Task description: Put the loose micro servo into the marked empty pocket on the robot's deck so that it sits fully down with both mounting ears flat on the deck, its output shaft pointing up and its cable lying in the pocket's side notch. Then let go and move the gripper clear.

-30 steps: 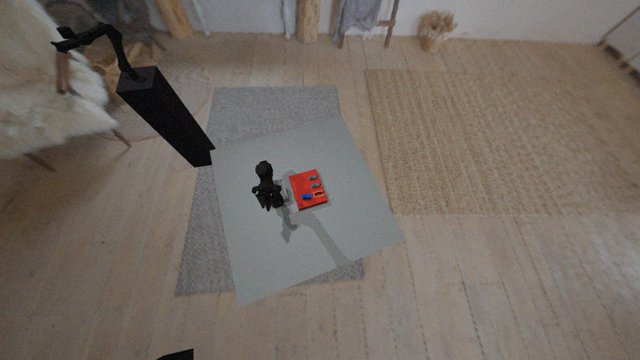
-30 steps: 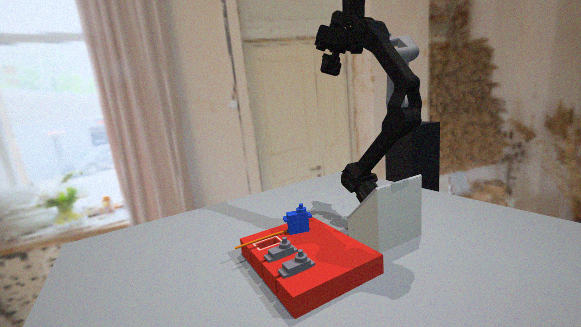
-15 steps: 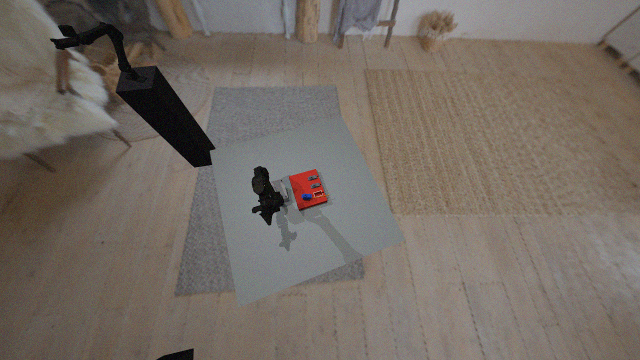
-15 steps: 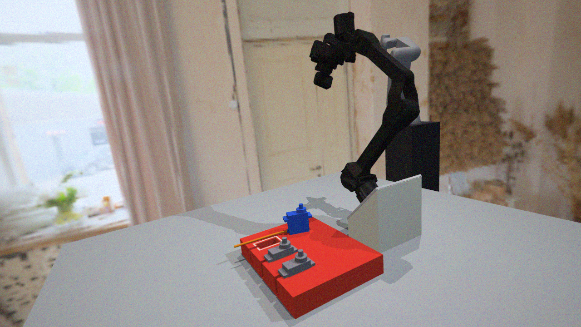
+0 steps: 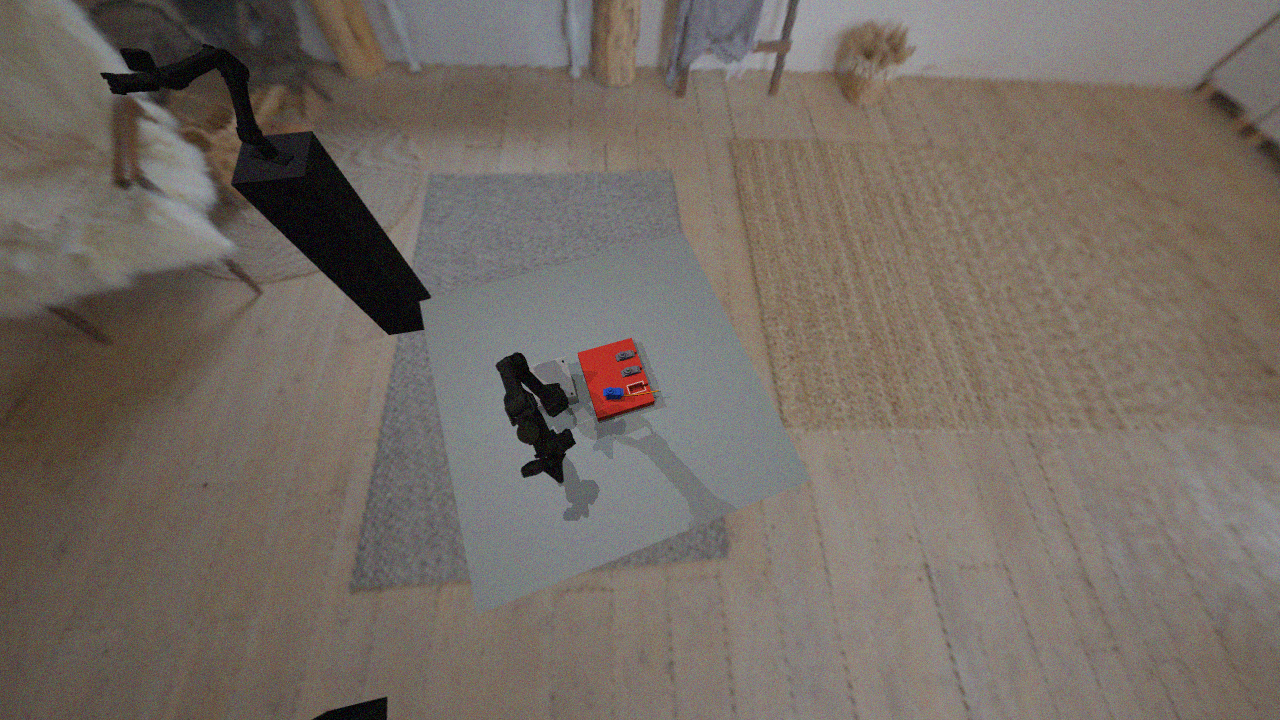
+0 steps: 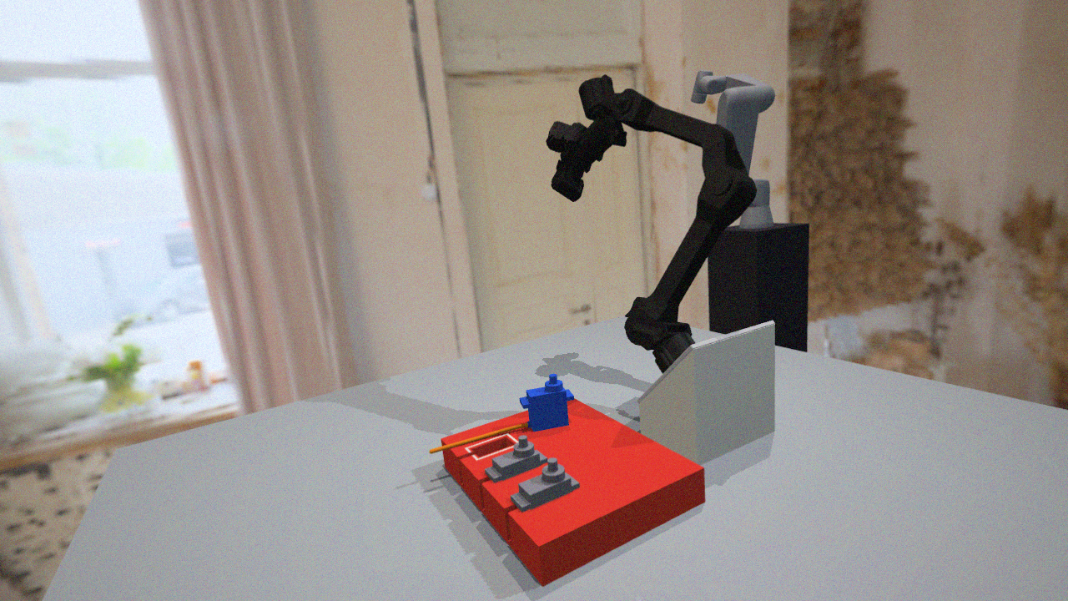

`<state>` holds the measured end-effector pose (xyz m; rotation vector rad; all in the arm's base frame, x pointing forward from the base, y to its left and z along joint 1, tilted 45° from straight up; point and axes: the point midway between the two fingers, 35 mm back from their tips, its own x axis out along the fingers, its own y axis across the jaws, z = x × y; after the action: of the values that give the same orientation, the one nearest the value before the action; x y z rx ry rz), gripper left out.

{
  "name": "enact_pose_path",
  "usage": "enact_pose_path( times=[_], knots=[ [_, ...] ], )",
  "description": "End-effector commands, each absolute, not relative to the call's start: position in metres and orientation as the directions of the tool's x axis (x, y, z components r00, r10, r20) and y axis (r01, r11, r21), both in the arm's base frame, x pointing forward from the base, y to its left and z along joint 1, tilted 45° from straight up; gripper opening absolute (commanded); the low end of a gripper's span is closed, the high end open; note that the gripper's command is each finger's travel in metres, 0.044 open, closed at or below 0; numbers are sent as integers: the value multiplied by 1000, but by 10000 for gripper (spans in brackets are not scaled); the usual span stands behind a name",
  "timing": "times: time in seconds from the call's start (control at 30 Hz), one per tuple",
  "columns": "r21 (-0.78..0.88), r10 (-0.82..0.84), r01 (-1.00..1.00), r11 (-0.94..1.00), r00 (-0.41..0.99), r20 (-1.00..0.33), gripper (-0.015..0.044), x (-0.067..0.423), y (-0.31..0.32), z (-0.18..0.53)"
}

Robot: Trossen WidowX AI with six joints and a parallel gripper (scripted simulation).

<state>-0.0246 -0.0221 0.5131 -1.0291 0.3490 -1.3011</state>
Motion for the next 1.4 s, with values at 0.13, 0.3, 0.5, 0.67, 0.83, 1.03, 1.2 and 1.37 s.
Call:
enact_pose_path(
  times=[0.13,0.3,0.5,0.67,0.83,1.03,1.2,1.37],
  knots=[
    [-757,-902,639,136,396,172,0,10,-69,497],
    [-754,-896,626,200,428,117,0,23,-84,490],
    [-742,-878,608,283,475,54,0,42,-99,482],
    [-724,-852,581,372,522,-18,0,65,-115,470],
    [-686,-807,532,496,575,-137,0,102,-134,448],
    [-630,-744,475,614,616,-260,0,140,-144,421],
    [-567,-666,399,721,623,-410,0,189,-148,383],
    [-503,-585,322,802,589,-557,0,235,-138,336]
  ],
)
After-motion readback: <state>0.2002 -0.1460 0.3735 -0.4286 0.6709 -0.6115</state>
